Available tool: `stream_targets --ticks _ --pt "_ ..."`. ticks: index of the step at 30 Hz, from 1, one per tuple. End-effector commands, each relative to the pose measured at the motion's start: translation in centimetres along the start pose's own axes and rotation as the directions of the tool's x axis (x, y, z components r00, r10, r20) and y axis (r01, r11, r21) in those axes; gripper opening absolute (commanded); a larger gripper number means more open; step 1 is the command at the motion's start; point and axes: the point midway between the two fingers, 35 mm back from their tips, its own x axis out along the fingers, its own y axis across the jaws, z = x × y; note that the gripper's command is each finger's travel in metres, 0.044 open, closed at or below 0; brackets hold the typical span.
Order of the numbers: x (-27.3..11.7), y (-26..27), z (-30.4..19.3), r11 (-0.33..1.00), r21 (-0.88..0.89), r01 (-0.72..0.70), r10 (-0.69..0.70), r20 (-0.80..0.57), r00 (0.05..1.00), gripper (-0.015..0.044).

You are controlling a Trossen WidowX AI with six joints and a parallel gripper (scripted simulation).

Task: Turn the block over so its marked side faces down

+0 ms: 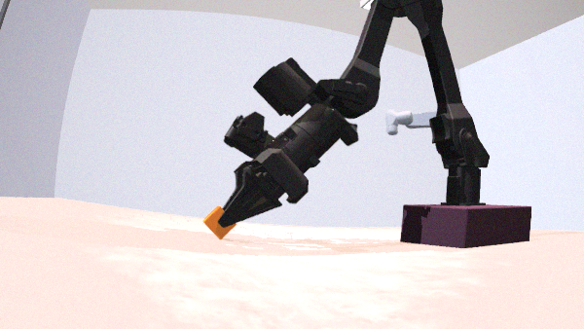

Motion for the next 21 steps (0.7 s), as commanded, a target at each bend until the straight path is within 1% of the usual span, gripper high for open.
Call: stream_targets --ticks 1,9,18,21 --pt "0.4 0.1 -0.8 1.0 0.006 -0.004 0.004 0.049 0.999 0.0" --pt "0.3 0.1 -1.3 1.0 0.006 -0.005 0.004 0.157 0.988 0.0" --pt "-0.7 0.3 -1.7 1.0 0.003 -0.007 0.006 0.276 0.961 0.0" --pt "-0.9 0.4 -1.7 1.0 0.002 -0.007 0.006 0.295 0.955 0.0"
